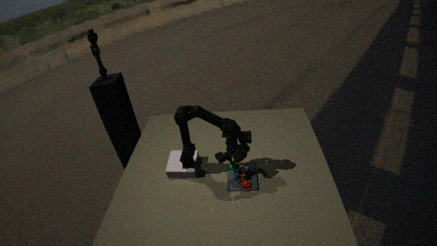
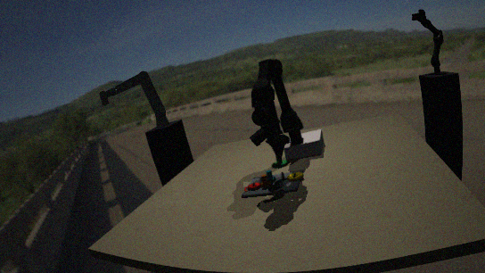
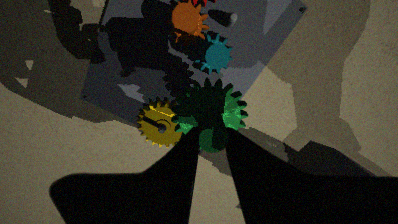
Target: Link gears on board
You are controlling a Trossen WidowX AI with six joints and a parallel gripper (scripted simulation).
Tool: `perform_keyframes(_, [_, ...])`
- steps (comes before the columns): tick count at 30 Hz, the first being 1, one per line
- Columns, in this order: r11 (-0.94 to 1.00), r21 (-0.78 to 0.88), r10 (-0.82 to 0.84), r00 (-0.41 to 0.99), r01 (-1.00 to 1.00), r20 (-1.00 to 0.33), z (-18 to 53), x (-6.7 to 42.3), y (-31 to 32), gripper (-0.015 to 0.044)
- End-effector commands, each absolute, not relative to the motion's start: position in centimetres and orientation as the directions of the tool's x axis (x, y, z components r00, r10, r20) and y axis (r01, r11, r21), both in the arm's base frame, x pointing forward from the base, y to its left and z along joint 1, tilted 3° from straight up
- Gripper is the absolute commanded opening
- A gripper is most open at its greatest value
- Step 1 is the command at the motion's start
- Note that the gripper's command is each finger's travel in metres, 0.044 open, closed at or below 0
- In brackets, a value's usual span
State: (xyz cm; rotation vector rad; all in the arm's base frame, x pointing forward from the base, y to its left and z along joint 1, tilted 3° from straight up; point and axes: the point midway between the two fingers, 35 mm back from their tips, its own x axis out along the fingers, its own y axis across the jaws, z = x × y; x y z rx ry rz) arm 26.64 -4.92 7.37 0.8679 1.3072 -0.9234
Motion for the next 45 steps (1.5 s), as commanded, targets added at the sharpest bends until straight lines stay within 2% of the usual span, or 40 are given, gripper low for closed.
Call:
perform_keyframes(1, [0.370, 0.015, -0.059, 0.040, 0.929, -0.997, 7.4, 26.7, -4.8, 0.0000])
perform_keyframes(13, [0.365, 0.015, -0.059, 0.040, 0.931, -0.997, 7.2, 26.8, -4.8, 0.0000])
perform_keyframes(28, [0.454, 0.008, -0.059, 0.040, 0.891, -0.997, 5.2, 26.8, -5.0, 0.0000])
perform_keyframes(45, [0.229, 0.025, -0.059, 0.040, 0.973, -0.997, 3.2, 26.9, -5.1, 0.0000])
